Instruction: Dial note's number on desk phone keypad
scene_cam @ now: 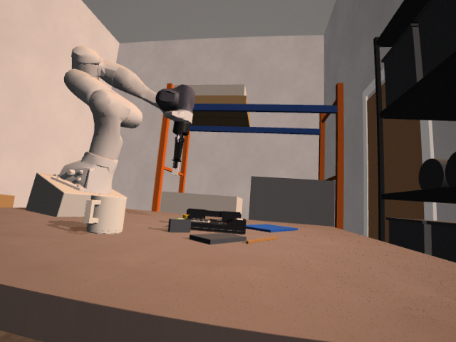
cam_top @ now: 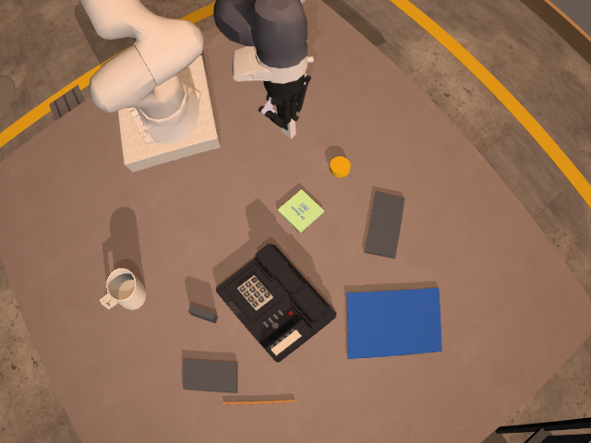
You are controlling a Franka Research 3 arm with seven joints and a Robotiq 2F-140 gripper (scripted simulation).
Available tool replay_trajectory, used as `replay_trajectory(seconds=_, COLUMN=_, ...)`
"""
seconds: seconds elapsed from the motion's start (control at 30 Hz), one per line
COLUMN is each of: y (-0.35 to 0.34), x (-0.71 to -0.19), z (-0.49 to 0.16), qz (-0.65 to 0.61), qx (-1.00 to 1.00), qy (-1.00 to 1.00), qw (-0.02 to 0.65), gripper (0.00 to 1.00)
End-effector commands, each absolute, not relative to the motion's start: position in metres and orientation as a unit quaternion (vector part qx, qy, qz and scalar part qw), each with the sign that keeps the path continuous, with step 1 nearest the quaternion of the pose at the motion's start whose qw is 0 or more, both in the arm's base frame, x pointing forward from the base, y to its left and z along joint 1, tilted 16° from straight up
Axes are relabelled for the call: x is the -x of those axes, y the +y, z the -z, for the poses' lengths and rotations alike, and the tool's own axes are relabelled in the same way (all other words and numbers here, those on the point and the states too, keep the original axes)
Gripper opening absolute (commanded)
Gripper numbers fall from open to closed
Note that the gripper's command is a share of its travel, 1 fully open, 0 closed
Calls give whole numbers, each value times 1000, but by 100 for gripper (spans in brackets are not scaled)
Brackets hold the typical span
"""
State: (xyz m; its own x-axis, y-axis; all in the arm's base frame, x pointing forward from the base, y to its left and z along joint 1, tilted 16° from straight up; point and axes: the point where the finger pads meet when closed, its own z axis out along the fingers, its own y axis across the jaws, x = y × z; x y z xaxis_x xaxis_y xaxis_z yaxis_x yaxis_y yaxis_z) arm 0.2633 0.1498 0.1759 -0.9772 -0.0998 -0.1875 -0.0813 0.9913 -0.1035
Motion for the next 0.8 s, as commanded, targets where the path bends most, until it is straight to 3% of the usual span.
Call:
replay_trajectory(seconds=0.0, y=136, x=-254, z=-158, qz=50, qx=-48, qy=991, qw=113, gripper=0)
replay_trajectory(seconds=0.77, y=116, x=-252, z=-147, qz=57, qx=-79, qy=987, qw=125, gripper=0)
